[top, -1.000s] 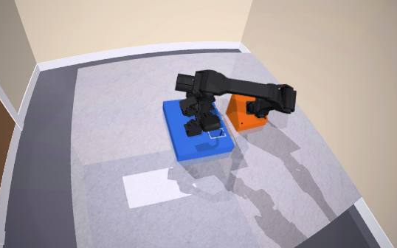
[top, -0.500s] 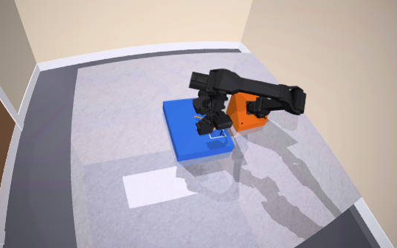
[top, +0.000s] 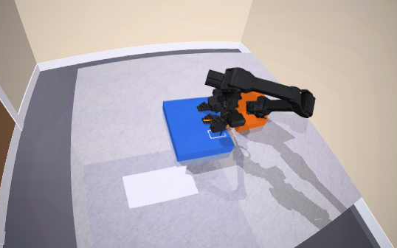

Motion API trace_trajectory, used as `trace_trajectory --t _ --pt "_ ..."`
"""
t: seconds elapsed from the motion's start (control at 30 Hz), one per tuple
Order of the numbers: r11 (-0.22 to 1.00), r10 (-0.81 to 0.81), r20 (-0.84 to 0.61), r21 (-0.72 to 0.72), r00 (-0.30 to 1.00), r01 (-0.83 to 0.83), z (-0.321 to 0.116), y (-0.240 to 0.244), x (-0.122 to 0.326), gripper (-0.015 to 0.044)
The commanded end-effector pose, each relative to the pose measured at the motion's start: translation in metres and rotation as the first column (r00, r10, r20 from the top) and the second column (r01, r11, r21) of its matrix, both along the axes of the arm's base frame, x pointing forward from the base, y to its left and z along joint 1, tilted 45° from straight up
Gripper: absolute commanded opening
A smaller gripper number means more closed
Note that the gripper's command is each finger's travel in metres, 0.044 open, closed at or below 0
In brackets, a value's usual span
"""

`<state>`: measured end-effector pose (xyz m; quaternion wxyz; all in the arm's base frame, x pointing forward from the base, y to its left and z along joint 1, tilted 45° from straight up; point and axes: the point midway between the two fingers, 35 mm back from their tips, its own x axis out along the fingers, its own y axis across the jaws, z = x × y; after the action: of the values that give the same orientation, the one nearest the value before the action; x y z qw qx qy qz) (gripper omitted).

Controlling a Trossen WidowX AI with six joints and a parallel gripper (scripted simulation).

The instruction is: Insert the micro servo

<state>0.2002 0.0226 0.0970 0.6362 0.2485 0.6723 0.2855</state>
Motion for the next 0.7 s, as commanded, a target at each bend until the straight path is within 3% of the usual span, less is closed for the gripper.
trace_trajectory --t 0.0,0.67 --pt "1.0 -0.012 -0.009 -0.003 1.0 0.012 0.0 -0.001 -0.006 0.0" --pt "1.0 -0.012 -0.008 -0.002 1.0 0.012 -0.015 0.013 -0.006 0.0"
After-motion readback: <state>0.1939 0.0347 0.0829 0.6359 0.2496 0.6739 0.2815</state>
